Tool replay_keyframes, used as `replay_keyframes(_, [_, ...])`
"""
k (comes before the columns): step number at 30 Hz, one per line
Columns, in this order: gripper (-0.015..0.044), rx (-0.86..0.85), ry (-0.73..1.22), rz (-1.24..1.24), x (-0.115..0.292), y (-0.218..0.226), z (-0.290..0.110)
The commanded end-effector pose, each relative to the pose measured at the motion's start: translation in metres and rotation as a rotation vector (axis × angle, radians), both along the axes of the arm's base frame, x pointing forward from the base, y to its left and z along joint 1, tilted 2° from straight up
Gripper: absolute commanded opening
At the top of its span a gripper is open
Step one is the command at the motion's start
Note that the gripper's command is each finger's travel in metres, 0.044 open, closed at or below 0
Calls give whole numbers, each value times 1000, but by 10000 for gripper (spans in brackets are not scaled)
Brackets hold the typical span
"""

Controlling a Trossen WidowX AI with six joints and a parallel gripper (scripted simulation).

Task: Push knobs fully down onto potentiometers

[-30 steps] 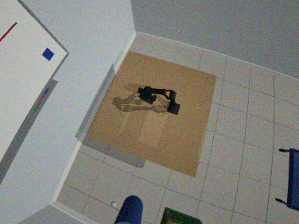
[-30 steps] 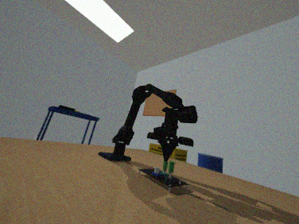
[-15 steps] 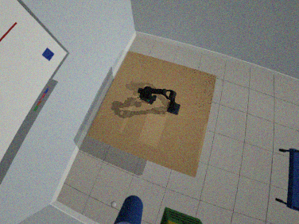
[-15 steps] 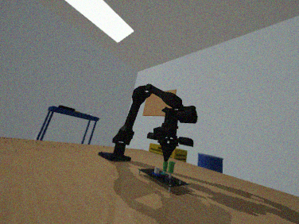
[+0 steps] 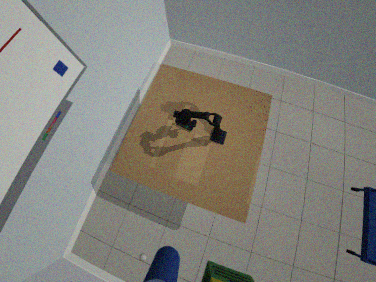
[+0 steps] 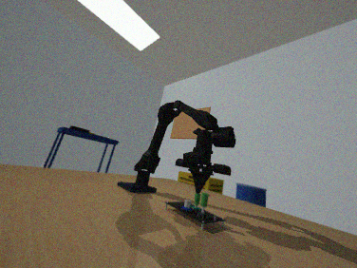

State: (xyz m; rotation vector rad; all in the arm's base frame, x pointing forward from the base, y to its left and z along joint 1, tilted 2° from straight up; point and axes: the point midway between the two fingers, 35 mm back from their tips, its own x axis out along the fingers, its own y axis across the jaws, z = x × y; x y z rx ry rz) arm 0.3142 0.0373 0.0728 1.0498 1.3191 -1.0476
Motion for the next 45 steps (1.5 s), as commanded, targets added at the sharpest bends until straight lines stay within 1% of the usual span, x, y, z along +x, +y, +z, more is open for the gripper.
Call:
replay_keyframes(1, [0, 3, 4, 4, 1, 1, -8])
replay_keyframes(45, [0, 3, 4, 4, 1, 1, -14])
